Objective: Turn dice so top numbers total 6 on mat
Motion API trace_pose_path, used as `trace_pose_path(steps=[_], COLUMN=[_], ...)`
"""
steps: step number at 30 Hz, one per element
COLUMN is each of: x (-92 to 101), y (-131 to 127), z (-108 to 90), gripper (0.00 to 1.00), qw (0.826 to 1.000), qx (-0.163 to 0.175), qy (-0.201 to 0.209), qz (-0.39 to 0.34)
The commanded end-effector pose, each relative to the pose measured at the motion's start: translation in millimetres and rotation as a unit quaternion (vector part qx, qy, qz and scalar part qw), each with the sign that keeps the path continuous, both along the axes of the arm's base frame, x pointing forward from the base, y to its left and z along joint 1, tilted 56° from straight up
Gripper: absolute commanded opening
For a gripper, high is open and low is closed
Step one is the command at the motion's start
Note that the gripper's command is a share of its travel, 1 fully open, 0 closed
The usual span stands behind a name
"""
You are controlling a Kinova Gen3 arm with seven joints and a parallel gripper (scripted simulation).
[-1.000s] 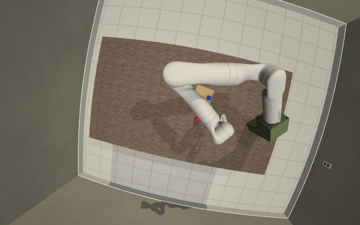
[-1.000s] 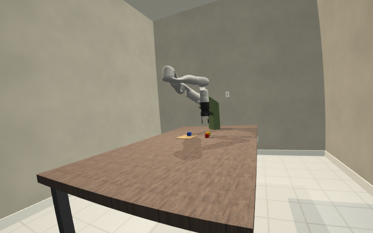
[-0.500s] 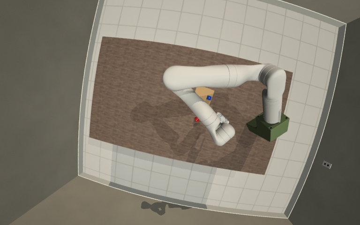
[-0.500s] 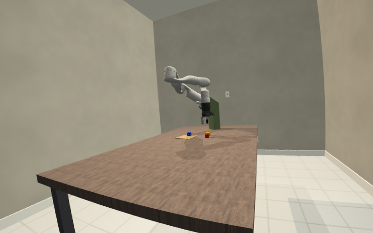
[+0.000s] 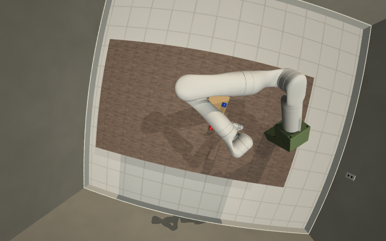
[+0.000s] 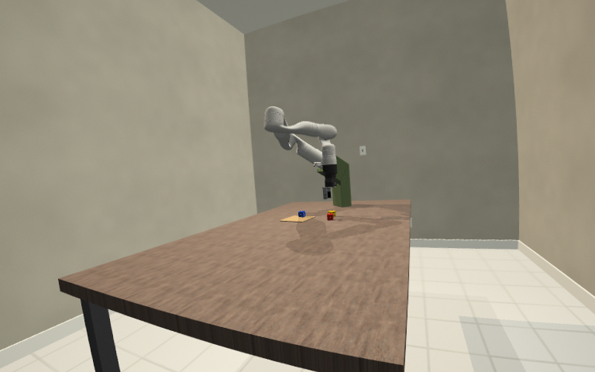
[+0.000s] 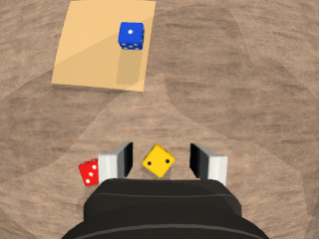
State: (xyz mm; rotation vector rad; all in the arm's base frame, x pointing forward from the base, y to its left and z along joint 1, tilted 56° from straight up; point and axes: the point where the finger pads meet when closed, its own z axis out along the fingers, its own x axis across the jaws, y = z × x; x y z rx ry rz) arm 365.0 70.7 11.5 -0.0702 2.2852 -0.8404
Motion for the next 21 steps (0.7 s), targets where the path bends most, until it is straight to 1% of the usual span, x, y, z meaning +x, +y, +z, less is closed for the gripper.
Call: trace_pose_path(steps=[1,2,4,9,19,21], x=[-0.3,0.1,0.1,2.2,5.6,5.6], y=[0.8,1.1,1.1,2.6,6.1,6.1], z=[-2.1,-2.4,-2.4,-3.9,-7.7,-7.7], gripper=[1.00,1.00,1.00,1.00,1.00,1.00], qw=[0.999,0.999,0.999,0.991,0.964,0.964], qx=[-0.023,-0.033,-0.033,-0.083,-0.166,-0.166], qy=[0.021,0.030,0.030,0.074,0.148,0.148], qz=[0.019,0.028,0.028,0.072,0.145,0.145])
